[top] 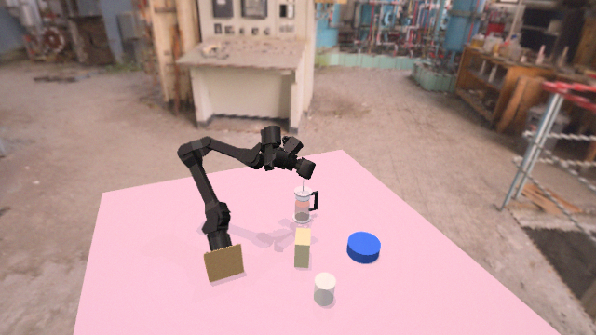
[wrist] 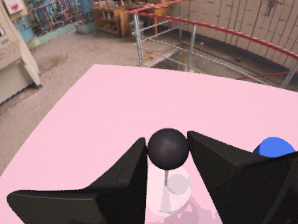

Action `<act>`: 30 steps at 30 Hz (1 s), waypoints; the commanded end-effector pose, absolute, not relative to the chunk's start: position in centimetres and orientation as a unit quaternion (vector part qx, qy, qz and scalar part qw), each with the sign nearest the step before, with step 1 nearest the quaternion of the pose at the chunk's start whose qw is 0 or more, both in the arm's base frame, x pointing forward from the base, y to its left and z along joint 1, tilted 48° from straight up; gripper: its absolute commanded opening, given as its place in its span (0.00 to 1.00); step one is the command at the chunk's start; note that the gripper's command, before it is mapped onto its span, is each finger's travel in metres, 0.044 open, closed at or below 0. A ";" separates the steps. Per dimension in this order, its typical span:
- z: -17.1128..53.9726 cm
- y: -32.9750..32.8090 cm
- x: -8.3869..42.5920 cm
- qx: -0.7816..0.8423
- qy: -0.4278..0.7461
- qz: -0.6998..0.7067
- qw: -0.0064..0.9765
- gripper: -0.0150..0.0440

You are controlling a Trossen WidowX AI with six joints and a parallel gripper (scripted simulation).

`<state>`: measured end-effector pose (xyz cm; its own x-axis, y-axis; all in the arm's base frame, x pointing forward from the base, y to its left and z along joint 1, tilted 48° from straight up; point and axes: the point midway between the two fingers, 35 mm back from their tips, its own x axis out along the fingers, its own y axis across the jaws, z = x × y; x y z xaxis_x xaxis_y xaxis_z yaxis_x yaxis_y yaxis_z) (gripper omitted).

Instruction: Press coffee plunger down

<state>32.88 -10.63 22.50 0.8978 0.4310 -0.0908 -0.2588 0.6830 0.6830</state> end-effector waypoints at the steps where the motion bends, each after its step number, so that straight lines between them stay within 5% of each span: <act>1: 21.8 -10.0 33.1 0.351 0.126 0.190 0.908 0.46; 30: 18.6 -6.7 34.3 0.351 0.126 0.190 0.908 0.46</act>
<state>34.21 -7.90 20.04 0.9079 0.4118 -0.0783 -0.2610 0.7013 0.6633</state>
